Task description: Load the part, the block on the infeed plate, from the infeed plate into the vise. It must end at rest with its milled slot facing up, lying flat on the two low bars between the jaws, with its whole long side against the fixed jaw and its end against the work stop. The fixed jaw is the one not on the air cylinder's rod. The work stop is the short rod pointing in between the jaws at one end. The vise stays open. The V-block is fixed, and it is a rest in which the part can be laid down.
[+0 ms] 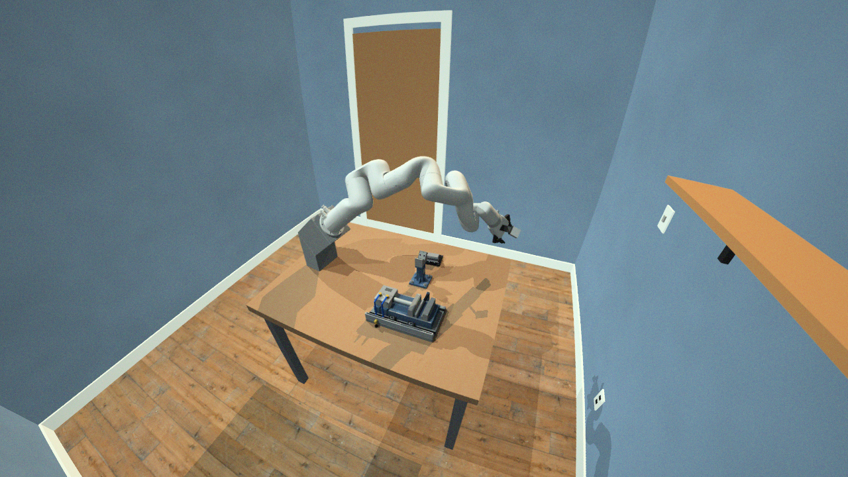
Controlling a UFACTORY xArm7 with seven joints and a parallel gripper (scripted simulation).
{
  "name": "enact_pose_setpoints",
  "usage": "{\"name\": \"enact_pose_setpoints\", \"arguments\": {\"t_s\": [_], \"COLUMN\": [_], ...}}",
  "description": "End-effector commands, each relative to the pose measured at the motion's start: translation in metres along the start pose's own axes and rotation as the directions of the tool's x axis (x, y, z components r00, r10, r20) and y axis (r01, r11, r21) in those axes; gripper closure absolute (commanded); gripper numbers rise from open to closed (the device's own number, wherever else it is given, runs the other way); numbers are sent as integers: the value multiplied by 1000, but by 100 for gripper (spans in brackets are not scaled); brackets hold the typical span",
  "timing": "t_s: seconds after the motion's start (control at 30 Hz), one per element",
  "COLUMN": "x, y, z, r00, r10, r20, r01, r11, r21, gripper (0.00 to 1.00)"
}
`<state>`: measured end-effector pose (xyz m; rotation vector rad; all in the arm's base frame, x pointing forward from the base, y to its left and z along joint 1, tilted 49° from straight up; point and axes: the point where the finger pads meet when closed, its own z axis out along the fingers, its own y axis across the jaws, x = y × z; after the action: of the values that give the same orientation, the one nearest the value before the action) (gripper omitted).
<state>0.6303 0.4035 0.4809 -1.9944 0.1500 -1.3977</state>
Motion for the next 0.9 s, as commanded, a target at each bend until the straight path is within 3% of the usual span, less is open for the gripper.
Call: {"name": "enact_pose_setpoints", "arguments": {"t_s": [0.0,0.6,0.67,0.77,0.87], "x": [1,0,-9,-39,-56], "y": [-3,-3,-5,-9,-10], "z": [-1,-1,-4,-17,-25], "r00": [1000,1000,999,980,959], "r10": [0,-4,-35,-146,-210], "r20": [-2,3,33,136,191], "r01": [0,4,35,147,212], "r11": [1000,1000,999,989,977], "r21": [5,4,2,3,11], "gripper": [0,0,0,0,0]}}
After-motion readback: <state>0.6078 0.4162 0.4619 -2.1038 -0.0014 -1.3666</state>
